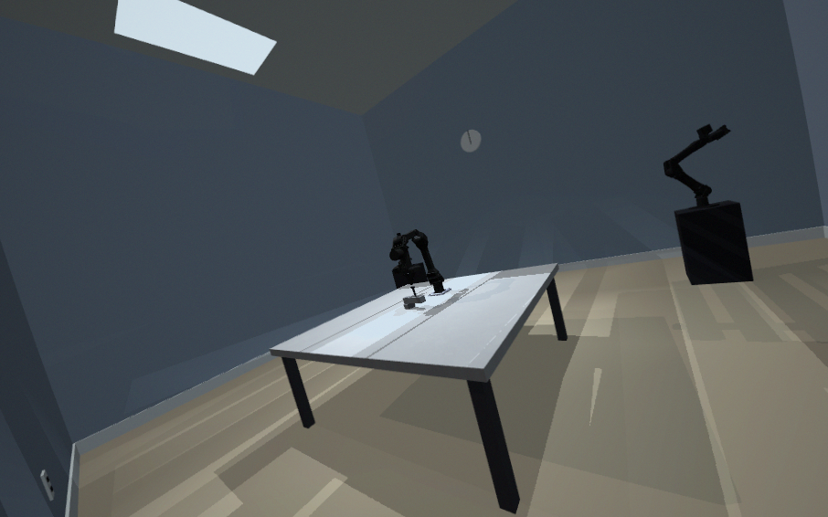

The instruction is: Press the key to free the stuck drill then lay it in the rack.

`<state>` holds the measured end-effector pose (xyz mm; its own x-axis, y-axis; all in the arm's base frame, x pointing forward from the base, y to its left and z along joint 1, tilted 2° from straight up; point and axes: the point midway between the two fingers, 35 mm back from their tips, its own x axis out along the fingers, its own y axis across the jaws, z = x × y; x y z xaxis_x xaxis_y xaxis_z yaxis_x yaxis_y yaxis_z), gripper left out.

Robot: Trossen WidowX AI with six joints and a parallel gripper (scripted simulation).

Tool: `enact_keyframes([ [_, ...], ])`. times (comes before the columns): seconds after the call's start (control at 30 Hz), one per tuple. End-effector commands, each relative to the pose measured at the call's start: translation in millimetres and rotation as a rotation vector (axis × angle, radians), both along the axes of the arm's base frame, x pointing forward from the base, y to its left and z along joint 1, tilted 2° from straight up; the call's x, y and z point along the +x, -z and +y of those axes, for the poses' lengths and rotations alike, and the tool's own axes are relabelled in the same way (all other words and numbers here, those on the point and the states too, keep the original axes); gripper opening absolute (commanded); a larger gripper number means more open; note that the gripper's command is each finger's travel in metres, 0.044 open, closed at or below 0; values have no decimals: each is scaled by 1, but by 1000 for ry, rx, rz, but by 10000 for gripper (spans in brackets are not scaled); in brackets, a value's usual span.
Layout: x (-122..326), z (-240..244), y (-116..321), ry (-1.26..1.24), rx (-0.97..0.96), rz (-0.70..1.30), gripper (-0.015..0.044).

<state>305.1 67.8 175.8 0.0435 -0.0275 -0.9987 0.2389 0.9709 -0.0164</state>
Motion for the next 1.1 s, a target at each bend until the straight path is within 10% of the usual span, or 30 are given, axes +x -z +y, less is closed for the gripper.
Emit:
enact_keyframes([
  [0.0,0,0,5,9,3,9,0],
  [1.07,1,0,23,11,3,13,0],
])
